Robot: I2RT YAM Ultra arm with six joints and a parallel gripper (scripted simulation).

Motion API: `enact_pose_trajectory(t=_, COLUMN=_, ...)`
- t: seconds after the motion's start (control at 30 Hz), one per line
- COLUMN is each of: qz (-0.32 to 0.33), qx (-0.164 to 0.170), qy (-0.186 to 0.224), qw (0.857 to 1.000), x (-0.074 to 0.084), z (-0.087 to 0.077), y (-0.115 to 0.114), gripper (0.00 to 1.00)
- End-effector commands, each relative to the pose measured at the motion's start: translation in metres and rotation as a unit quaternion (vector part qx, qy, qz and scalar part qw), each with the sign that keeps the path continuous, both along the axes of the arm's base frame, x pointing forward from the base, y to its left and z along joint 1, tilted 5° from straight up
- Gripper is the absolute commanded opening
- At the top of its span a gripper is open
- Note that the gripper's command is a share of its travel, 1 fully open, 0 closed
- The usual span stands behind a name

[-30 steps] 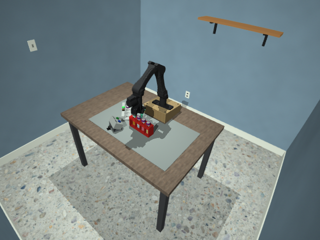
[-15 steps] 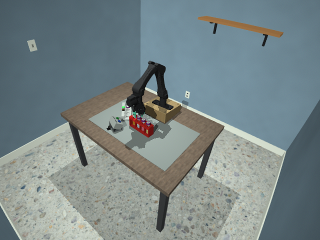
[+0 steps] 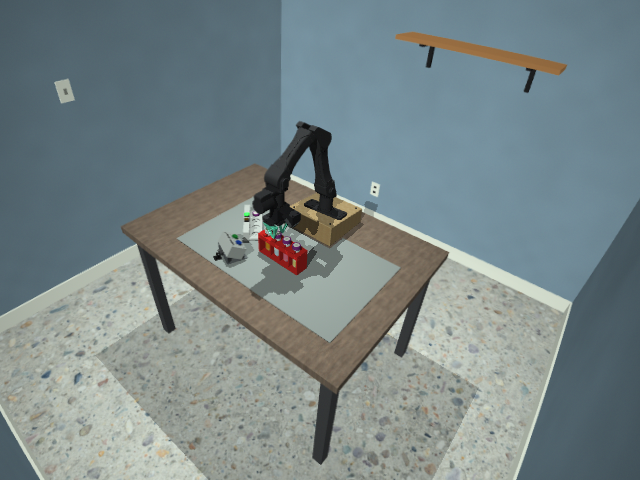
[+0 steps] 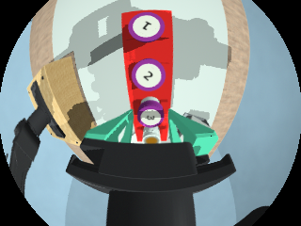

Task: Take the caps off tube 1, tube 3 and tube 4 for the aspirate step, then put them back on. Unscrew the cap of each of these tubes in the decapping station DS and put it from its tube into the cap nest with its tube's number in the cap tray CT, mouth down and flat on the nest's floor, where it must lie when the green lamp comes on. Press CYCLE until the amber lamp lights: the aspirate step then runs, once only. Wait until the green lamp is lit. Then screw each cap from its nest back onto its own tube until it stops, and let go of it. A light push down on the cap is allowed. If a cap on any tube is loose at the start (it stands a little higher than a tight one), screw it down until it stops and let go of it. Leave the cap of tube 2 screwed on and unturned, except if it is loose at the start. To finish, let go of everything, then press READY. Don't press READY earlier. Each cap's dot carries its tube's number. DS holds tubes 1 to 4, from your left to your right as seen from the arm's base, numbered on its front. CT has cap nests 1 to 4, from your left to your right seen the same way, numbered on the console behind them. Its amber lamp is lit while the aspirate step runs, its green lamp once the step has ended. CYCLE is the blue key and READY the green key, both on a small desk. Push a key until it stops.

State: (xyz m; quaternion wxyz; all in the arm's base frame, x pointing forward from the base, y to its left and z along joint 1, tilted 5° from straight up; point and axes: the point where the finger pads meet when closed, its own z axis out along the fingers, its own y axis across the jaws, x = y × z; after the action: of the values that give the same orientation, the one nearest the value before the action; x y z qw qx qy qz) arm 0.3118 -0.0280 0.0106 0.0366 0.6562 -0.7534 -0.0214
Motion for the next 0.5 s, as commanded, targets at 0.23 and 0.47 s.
enact_pose_trajectory(t=0.23, qz=0.116, qx=0.009, qy=-0.004, qw=0.993, x=0.0019, z=0.0019, y=-0.0007, gripper=0.49)
enact_pose_trajectory(t=0.47, qz=0.116, qx=0.009, qy=-0.004, qw=0.993, x=0.0017, z=0.0011, y=-0.0007, gripper=0.0)
